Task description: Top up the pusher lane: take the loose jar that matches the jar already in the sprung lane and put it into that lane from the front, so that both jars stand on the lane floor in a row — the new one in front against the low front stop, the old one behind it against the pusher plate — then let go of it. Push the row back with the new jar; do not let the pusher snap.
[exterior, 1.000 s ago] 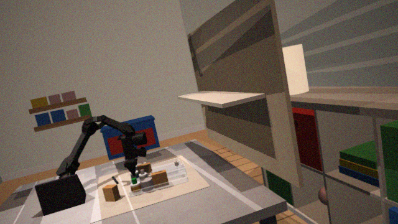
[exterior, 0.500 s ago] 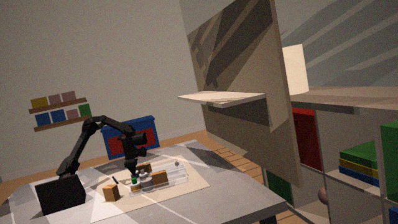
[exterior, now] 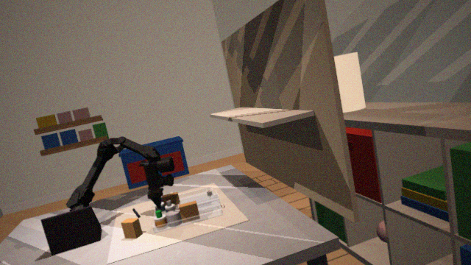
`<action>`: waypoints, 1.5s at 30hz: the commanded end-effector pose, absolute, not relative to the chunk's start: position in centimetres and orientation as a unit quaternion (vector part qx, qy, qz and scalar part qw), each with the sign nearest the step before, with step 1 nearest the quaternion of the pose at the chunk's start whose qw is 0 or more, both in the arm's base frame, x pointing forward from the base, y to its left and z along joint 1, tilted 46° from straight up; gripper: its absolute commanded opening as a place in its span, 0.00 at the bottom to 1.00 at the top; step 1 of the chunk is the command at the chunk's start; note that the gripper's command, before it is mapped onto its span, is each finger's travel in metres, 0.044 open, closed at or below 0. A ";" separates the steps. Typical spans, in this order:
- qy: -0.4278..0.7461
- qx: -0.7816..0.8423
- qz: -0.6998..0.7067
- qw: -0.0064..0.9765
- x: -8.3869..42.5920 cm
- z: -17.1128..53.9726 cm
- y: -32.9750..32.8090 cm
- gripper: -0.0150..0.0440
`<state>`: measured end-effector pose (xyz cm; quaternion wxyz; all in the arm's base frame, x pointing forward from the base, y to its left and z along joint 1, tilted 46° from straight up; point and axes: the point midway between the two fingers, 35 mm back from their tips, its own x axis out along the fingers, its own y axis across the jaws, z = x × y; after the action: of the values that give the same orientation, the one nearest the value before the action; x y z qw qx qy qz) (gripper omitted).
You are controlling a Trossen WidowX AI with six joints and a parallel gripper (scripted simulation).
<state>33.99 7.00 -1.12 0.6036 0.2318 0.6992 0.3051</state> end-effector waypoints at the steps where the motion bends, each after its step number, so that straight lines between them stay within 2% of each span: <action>1: 0.695 0.233 0.308 0.607 34.3 -1.2 7.3 0.25; 45: 0.695 0.234 0.308 0.606 33.8 -2.2 8.1 0.25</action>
<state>33.69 7.91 -2.12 0.6043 0.2320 0.6979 0.3064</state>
